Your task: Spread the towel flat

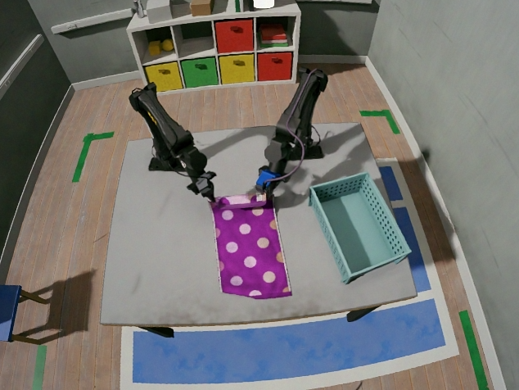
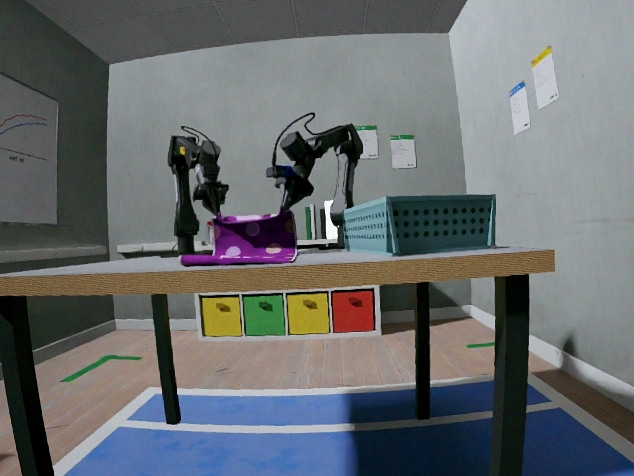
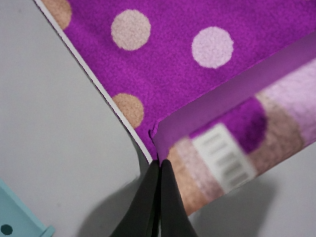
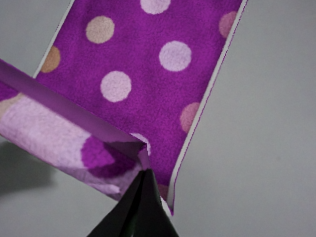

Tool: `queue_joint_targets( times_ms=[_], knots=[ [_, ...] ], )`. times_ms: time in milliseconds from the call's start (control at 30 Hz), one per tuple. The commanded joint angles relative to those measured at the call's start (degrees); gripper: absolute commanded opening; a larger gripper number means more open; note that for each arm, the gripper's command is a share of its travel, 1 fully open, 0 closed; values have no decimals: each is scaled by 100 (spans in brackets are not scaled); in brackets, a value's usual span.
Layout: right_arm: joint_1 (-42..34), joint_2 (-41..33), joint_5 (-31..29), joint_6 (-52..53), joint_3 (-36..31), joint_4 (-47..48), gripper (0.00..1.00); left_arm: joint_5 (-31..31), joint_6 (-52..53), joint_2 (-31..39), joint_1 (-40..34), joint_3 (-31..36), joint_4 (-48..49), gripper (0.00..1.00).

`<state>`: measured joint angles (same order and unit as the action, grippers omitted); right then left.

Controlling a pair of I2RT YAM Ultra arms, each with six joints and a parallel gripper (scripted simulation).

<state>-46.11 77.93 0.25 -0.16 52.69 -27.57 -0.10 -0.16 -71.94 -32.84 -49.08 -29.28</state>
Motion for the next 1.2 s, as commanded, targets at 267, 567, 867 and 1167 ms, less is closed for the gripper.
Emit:
queue_joint_targets(
  times_ms=[267,567,867,1167],
  knots=[
    [748,1202,-41,6,3213,-2073,0,-14,-2,-1447,567,-3242,-1933,0],
    [1260,2335,56,-78,5940,-2877,0,54,64,-2761,924,-6155,-2826,0],
    [1507,2071,-62,33,5665,-1095,0,-56,-2,-2600,1091,-6061,-1165,0],
    [1719,2581,-36,-30,6362,-130,0,-47,28,-3108,1232,-6740,-149,0]
  ],
)
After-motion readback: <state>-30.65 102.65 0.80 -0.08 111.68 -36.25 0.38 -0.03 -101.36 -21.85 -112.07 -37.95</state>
